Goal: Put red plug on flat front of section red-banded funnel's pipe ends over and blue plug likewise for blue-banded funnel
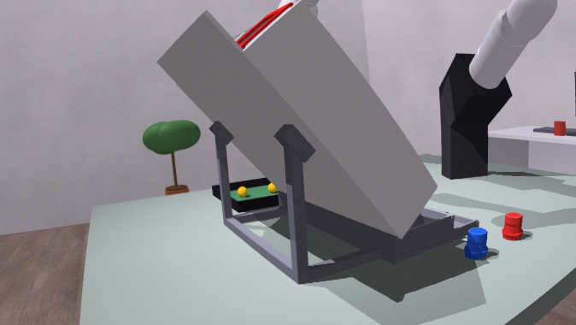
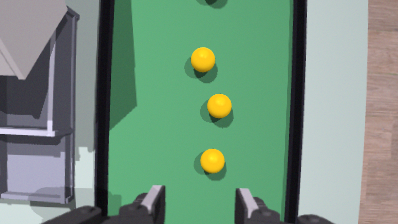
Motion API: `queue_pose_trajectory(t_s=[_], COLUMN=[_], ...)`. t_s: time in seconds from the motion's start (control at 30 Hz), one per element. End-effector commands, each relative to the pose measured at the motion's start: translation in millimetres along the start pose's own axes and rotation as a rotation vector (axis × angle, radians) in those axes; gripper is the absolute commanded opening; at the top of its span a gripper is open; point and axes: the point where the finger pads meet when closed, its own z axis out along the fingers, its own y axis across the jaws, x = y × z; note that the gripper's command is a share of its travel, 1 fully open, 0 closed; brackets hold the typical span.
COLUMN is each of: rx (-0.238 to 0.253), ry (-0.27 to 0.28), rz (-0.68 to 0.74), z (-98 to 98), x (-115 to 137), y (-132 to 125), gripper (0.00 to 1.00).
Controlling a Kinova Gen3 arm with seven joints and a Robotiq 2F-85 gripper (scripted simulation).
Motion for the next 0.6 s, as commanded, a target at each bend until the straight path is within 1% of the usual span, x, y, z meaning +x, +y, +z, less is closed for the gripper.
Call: queue_pose_trajectory(t_s=[0.0,0.33,0.37,0.43,0.47,0.53,0.57], rx=[0.013,0.013,0.014,0.014,0.014,0.014,0.014], ry=[-0.002,-0.002,-0.003,-0.003,-0.003,-0.003,-0.003], rz=[0.002,0.002,0.003,0.003,0.003,0.003,0.003], z=[2.3,2.3,71.8,77.5,87.2,112.7,112.7], x=[1,1,1,1,0,1,1], y=[12,12,12,12,11,11,11], gripper=[0.50,0.50,0.50,0.50,0.50,0.50,0.50])
